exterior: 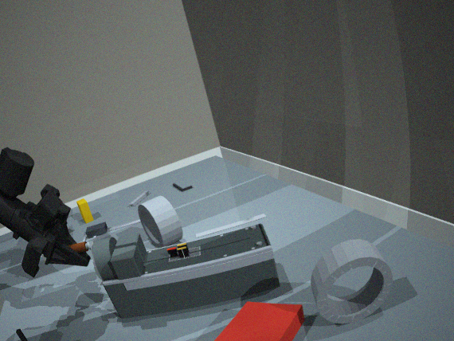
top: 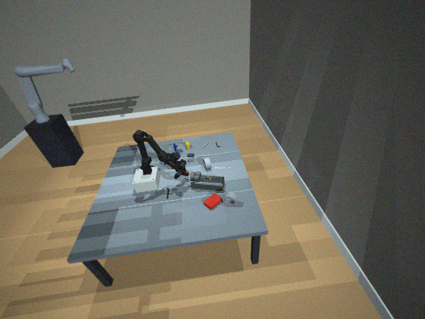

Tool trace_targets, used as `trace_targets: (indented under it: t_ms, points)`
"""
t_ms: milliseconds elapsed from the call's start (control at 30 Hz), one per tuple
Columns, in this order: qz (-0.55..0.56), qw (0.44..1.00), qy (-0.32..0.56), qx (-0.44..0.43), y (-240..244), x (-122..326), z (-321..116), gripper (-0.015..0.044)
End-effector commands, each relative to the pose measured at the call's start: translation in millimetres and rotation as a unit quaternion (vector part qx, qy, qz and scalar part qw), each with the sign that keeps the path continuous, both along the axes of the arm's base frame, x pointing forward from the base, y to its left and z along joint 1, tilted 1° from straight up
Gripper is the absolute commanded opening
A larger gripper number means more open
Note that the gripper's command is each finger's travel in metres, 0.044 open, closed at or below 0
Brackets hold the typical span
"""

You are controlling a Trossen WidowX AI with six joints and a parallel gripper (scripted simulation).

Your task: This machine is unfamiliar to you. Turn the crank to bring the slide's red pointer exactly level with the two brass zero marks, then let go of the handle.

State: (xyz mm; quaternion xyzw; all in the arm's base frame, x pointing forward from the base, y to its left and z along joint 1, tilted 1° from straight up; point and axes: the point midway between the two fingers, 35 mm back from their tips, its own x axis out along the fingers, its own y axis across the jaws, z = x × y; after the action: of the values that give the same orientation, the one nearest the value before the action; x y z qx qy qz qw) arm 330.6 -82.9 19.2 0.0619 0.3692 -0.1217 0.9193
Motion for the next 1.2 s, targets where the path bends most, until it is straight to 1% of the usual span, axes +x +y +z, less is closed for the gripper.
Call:
trace_targets:
  t_ms: [0,1167]
  points:
    - [-0.008,1.000,-0.001,-0.005,-9,-3,3,0.0000]
    - [-0.008,1.000,-0.001,-0.005,-19,-6,1,0.0000]
